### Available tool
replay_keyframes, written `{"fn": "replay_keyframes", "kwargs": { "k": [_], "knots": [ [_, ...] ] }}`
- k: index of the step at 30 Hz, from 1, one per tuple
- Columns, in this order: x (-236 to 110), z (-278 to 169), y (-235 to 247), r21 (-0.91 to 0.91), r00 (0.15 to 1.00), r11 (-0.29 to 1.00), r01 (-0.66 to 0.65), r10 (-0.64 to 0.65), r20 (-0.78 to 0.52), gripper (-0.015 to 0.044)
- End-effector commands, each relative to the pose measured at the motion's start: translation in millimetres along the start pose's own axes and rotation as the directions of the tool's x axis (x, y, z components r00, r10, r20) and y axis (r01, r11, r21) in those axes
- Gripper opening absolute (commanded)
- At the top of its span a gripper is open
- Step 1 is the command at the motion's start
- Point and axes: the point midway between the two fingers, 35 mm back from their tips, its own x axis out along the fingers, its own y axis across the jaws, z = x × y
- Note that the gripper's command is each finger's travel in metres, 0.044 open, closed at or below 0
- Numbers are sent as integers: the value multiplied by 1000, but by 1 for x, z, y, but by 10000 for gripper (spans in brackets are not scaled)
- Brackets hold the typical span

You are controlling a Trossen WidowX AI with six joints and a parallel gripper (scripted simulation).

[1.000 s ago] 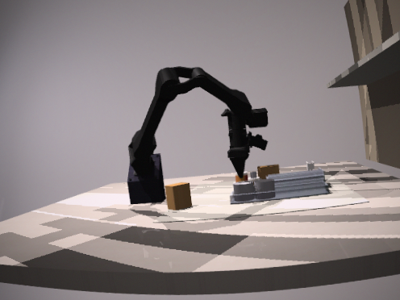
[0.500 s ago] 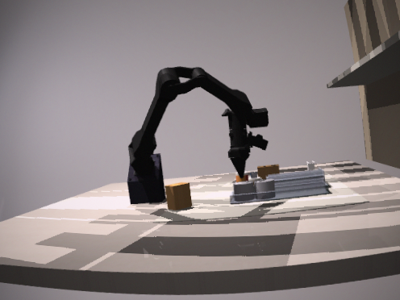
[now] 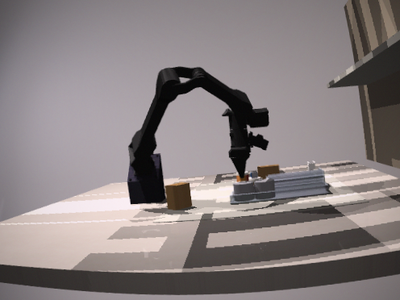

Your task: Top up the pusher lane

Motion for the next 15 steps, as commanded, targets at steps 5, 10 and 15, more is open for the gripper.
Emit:
{"fn": "replay_keyframes", "kwargs": {
  "k": [5, 10, 15],
  "knots": [
    [2, 6, -2, 11, 1000, 1000, 7, -7, 17, 0],
    [3, 6, -2, 11, 1000, 1000, 7, -7, 17, 0],
    [5, 6, -2, 11, 1000, 1000, 7, -7, 17, 0]
  ]
}}
